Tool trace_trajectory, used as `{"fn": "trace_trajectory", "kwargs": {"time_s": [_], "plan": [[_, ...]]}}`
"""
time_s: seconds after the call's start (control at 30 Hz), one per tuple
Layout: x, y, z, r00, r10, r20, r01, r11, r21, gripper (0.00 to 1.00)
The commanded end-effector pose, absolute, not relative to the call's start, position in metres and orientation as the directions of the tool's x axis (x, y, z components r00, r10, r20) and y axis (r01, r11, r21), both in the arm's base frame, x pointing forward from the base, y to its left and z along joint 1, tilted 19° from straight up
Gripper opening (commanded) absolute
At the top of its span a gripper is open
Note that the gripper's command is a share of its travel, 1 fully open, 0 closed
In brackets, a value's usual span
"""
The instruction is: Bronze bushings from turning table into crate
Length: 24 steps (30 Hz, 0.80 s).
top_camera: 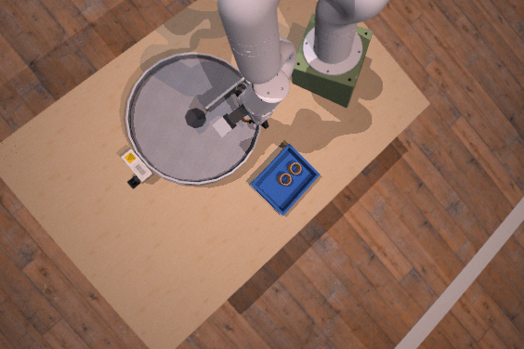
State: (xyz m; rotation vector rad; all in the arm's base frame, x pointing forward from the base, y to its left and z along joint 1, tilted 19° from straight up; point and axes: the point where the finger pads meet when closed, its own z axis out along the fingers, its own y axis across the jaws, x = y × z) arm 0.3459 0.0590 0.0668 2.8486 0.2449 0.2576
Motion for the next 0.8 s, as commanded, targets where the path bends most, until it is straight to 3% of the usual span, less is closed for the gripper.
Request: {"fn": "trace_trajectory", "kwargs": {"time_s": [0.0, 0.77], "plan": [[0.353, 0.095, 0.057, 0.971, 0.187, 0.148, 0.139, -0.948, 0.287, 0.00], [0.372, 0.263, 0.015, 0.971, 0.187, 0.148, 0.139, -0.948, 0.287, 0.00]]}}
